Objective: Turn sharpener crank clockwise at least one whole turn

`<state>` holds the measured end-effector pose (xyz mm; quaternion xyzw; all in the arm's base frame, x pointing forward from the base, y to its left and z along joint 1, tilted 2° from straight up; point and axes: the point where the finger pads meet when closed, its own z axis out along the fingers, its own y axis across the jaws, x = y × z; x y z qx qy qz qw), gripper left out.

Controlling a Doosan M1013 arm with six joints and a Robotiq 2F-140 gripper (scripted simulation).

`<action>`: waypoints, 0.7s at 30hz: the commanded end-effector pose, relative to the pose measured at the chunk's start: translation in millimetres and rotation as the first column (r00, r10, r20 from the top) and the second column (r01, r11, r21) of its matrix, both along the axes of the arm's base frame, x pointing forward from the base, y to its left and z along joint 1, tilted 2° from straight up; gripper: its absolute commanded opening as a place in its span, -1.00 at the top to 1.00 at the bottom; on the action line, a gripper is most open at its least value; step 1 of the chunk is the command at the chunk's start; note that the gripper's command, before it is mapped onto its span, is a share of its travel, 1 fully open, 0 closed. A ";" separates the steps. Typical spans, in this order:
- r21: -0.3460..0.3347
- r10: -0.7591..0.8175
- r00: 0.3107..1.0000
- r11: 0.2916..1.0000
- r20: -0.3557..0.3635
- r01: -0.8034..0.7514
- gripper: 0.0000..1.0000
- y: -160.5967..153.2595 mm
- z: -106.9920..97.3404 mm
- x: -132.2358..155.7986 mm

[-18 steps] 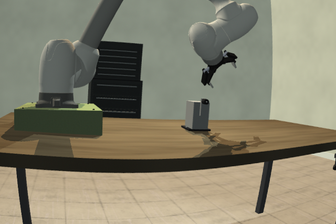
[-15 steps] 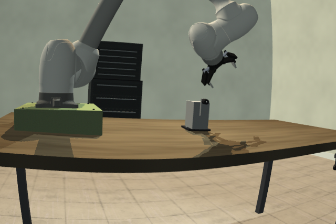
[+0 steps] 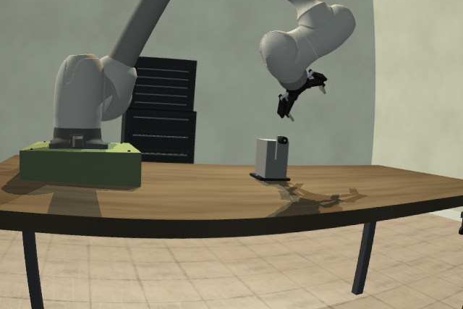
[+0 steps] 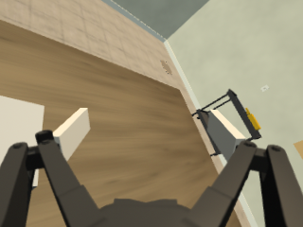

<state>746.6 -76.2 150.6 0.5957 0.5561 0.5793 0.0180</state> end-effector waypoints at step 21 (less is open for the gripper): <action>-0.080 0.182 0.808 0.959 -0.560 -0.271 -1.00 60.2 -44.2 -92.8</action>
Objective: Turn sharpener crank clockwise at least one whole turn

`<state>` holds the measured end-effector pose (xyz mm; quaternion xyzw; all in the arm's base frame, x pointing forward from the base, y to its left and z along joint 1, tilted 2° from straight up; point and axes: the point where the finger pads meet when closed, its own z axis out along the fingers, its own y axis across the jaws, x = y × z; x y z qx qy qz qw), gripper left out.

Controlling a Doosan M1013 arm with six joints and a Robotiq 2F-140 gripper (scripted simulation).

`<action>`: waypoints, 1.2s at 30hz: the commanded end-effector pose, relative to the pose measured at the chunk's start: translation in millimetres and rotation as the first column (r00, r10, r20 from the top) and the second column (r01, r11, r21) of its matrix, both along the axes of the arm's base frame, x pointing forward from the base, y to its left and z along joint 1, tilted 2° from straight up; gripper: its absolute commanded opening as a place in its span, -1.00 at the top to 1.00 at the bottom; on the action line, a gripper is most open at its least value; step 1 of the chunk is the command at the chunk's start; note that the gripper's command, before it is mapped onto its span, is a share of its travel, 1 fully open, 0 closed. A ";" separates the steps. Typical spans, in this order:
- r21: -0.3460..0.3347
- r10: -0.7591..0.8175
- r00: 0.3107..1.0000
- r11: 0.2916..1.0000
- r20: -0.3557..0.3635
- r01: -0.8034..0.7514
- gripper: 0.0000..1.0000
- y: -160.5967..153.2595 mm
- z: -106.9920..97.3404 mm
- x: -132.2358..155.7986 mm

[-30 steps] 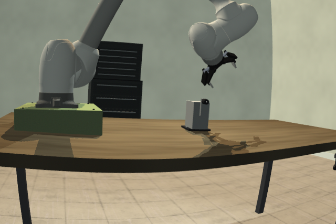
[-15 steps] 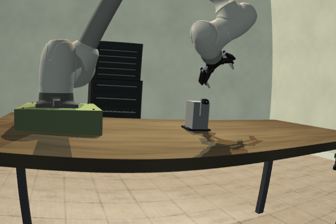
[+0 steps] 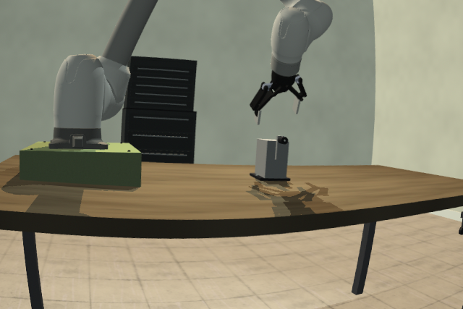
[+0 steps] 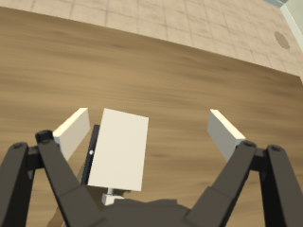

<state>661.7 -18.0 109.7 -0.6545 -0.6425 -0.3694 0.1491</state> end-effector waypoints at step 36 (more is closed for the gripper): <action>-0.681 -0.319 0.894 0.732 -0.315 0.021 1.00 -128.1 23.7 -41.8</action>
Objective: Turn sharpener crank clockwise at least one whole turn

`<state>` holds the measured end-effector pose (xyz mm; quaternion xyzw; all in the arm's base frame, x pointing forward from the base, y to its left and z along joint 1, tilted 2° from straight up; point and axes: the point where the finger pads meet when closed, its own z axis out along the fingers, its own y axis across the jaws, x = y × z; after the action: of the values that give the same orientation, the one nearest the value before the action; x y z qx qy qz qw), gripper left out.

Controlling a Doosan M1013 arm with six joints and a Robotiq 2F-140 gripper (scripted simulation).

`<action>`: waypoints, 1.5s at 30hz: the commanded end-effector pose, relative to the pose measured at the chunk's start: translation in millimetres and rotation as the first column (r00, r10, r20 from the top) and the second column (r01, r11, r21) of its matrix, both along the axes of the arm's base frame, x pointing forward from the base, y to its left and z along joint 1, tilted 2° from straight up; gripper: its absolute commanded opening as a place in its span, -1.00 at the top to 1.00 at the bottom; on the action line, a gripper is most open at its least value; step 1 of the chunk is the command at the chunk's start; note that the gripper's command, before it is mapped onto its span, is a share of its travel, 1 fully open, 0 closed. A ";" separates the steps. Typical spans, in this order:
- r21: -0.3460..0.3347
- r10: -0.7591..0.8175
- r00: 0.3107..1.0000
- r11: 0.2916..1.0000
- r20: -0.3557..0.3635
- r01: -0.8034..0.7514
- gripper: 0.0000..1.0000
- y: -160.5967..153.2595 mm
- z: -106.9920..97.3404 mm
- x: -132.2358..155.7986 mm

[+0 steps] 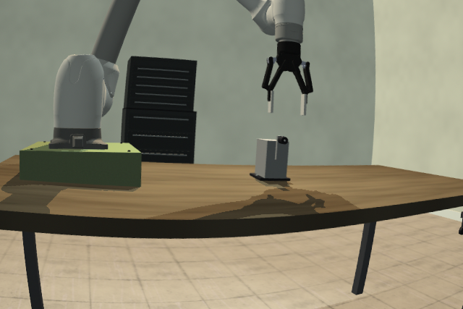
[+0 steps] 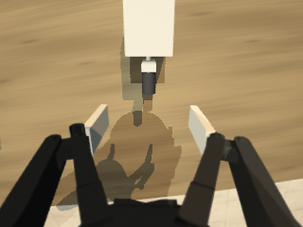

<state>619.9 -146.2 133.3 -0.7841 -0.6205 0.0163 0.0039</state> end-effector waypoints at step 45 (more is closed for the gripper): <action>0.000 0.000 1.000 1.000 0.000 0.000 0.36 0.0 0.1 0.0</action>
<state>619.9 -146.2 133.3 -0.7841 -0.6205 0.0163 0.0039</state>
